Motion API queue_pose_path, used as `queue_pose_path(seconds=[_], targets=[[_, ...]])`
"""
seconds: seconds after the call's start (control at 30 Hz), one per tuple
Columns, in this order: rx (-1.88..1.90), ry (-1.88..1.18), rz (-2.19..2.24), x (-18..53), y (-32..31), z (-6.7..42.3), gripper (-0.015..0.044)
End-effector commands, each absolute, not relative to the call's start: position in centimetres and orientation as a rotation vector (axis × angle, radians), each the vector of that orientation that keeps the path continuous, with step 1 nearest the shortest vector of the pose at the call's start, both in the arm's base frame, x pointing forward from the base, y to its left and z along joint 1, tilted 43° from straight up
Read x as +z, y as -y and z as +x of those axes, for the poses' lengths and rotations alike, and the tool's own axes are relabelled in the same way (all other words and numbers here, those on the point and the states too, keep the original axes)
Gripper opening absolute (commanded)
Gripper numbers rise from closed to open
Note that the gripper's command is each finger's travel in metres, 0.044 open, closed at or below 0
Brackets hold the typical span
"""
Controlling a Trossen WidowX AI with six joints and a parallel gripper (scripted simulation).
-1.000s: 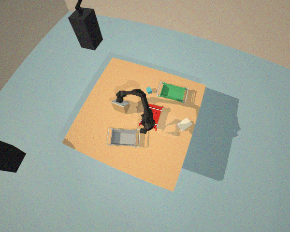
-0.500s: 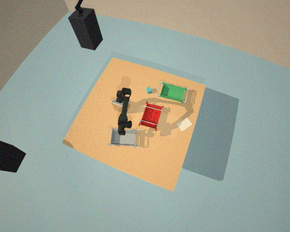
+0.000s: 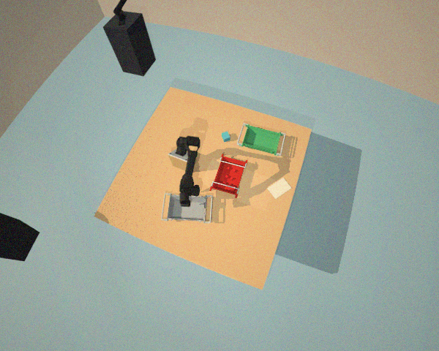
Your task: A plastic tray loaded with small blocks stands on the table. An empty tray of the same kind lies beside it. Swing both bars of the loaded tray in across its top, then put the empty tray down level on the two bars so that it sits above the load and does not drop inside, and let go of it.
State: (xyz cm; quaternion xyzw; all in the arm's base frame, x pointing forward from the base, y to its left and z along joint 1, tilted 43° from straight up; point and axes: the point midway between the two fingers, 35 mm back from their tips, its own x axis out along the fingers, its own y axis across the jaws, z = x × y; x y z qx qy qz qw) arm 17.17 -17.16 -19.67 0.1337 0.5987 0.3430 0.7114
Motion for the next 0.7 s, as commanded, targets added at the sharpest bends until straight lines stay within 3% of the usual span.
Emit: queue_pose_path(seconds=[0.0,0.33,0.67], targets=[[0.767,-1.326,0.313,-21.6,15.0,17.1,0.0440],[0.768,-1.326,0.313,-22.6,13.9,17.1,0.0440],[0.768,-1.326,0.313,-22.6,13.9,17.1,0.0293]])
